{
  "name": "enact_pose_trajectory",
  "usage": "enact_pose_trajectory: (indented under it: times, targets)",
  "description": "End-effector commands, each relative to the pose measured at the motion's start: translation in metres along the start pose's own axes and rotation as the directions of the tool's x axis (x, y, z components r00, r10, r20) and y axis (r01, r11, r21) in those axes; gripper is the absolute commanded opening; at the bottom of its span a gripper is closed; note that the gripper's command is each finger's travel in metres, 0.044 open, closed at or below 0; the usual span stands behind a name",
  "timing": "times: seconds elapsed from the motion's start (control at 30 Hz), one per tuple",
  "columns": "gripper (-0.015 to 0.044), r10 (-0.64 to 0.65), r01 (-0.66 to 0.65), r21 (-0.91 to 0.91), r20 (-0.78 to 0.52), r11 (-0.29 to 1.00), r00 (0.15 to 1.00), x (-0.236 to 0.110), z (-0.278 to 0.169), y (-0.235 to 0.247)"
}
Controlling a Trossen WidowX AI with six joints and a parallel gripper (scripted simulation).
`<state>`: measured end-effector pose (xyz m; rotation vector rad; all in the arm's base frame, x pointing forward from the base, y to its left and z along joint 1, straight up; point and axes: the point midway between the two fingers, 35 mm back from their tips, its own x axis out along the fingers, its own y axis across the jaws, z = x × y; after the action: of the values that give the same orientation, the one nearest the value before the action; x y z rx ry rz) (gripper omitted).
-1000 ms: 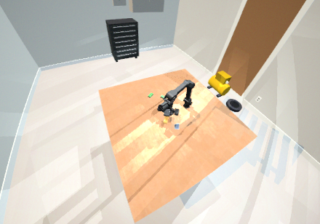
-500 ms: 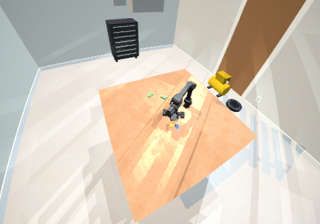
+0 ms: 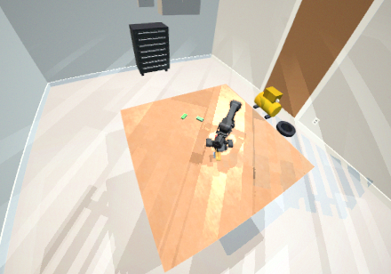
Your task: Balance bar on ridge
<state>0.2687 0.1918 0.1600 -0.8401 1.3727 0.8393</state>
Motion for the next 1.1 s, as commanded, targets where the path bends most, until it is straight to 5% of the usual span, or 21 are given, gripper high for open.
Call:
enact_pose_trajectory:
  times: [0.0,1.07]
  targets:
    - [0.0,0.001,-0.001,-0.018,0.006,1.0,1.0,-0.002,0.005,0.01]
    - [0.0,0.001,-0.001,-0.021,0.006,1.0,1.0,0.041,0.006,0.013]
